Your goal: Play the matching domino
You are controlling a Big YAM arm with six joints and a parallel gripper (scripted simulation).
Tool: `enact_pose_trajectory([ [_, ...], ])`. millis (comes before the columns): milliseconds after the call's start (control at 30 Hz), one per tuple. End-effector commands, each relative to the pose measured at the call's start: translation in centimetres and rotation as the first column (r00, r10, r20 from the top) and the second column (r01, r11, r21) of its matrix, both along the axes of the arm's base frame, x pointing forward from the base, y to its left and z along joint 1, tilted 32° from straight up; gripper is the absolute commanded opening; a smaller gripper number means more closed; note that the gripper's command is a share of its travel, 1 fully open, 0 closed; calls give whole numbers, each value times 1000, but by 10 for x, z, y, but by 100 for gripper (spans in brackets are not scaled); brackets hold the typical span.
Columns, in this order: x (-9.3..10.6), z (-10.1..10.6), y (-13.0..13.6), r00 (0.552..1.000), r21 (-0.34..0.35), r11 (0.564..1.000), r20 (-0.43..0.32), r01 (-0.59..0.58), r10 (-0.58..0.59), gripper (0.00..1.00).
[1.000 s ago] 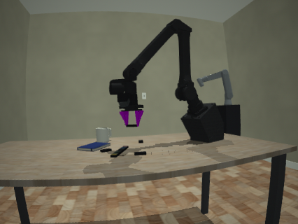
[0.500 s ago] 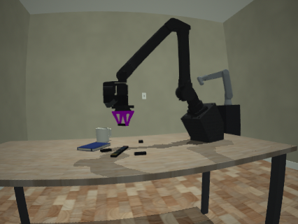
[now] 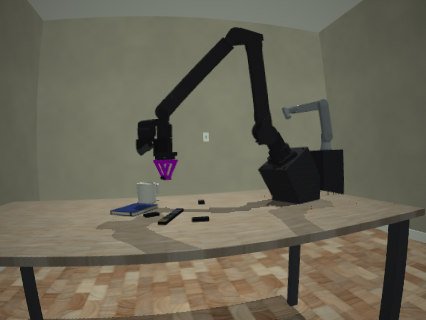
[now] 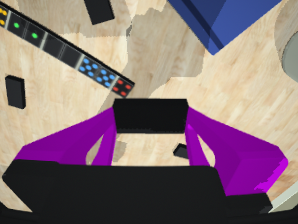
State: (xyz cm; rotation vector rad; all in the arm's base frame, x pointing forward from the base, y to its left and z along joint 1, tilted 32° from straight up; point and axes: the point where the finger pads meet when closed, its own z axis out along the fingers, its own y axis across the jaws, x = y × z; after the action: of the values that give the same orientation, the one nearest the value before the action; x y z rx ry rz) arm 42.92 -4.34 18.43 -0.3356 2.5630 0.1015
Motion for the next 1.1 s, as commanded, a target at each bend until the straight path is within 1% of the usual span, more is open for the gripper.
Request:
enact_pose_trajectory([
  [0, 10, 20, 1, 999, 22, 999, 26, 34, -35, 48],
  [33, 5, 6, -7, 999, 19, 999, 4, 35, -35, 48],
  [100, 13, 10, -19, 993, 69, 991, -11, 117, -116, 48],
  [167, 21, 14, -31, 980, 118, 973, -30, 198, -196, 48],
  [233, 29, 18, -43, 961, 164, 947, -53, 278, -273, 48],
  [333, 41, 25, -61, 919, 229, 890, -94, 393, -382, 48],
  [567, 41, 25, -61, 919, 229, 890, -94, 393, -382, 48],
  [600, 36, 10, -66, 931, 207, 907, -102, 366, -352, 48],
  [900, 64, 28, -109, 884, 269, 842, -132, 468, -450, 48],
  [1067, 64, 28, -109, 884, 269, 842, -132, 468, -450, 48],
])
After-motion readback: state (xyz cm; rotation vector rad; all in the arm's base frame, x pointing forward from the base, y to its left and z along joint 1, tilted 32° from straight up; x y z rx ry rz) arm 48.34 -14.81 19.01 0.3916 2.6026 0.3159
